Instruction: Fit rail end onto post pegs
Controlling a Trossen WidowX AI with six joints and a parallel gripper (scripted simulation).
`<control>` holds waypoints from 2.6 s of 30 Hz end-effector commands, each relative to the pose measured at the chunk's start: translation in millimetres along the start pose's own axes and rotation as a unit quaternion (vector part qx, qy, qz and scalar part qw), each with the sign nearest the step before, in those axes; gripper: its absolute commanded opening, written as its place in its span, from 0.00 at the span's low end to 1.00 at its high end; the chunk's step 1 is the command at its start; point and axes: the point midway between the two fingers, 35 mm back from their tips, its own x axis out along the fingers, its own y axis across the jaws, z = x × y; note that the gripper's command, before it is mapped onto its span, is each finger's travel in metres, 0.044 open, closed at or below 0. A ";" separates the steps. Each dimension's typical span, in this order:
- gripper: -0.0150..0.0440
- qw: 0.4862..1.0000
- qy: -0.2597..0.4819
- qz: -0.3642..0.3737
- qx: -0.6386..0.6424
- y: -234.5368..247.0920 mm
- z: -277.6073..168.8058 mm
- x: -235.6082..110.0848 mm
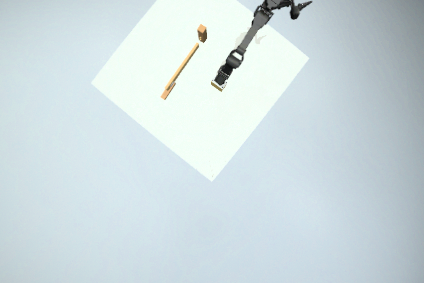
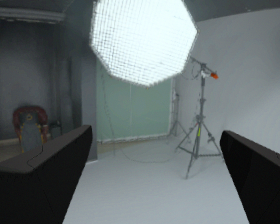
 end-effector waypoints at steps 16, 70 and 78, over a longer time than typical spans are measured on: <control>1.00 0.952 0.202 0.204 -0.109 122.7 -171.6 -13.2; 1.00 -0.051 -0.130 0.837 -0.530 88.0 -328.3 -690.2; 1.00 -0.239 -0.292 0.739 -0.558 20.8 -343.6 -700.0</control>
